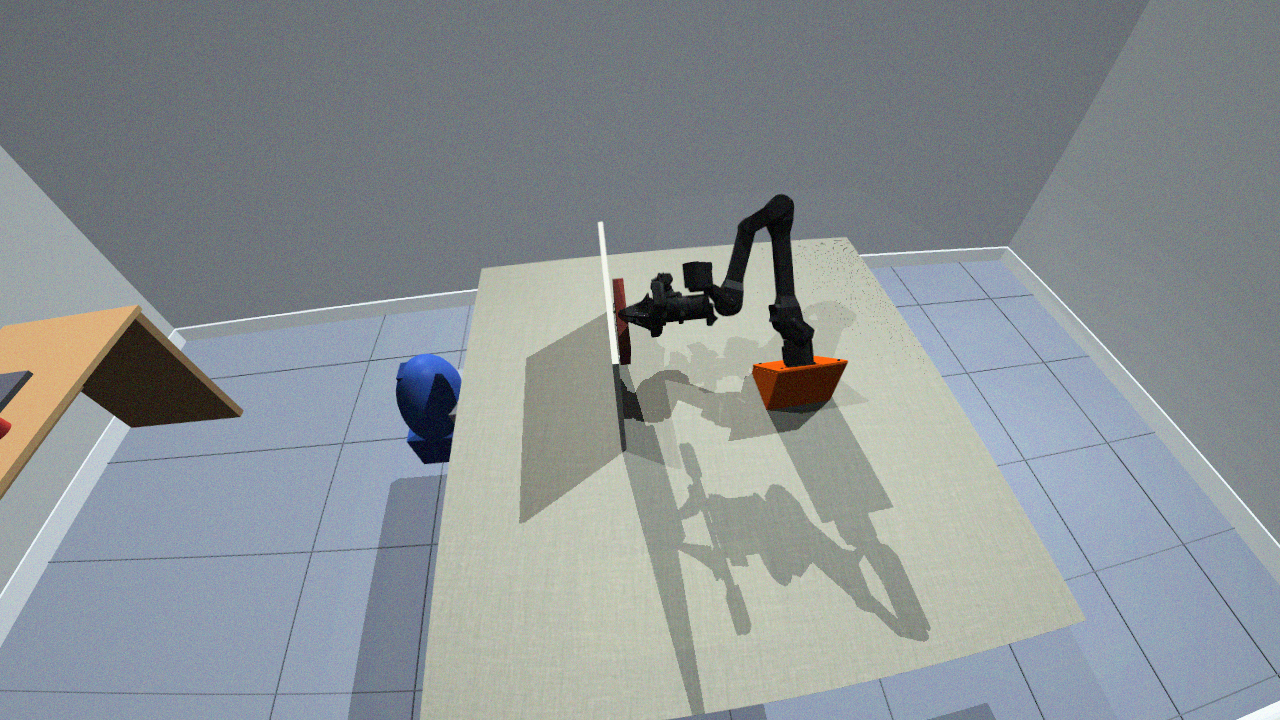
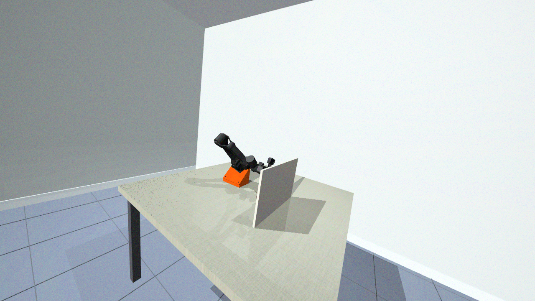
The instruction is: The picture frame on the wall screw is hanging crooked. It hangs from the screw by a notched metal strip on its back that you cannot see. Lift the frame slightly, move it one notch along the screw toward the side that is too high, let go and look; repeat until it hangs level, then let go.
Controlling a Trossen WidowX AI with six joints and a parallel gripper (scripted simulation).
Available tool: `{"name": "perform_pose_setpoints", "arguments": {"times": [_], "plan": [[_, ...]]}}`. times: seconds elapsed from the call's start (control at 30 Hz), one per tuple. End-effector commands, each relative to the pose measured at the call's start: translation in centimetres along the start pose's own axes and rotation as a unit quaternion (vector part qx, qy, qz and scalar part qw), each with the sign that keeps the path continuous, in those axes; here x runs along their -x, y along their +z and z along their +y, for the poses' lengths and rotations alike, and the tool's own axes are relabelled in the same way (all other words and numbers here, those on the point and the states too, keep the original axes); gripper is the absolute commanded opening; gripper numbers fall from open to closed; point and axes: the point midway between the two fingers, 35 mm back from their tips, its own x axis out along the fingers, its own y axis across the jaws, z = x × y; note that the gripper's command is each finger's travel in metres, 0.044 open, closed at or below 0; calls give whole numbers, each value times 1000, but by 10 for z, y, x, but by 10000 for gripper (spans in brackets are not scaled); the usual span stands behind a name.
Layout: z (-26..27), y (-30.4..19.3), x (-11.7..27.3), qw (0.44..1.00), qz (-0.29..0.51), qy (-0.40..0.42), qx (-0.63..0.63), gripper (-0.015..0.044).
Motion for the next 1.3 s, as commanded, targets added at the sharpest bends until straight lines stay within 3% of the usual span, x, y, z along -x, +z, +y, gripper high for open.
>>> {"name": "perform_pose_setpoints", "arguments": {"times": [0.0, 1.27], "plan": [[5, 0, 0, 1000, 0, 6, 2, 0], [10, 0, 0, 1000, 0, 6, 2, 0]]}}
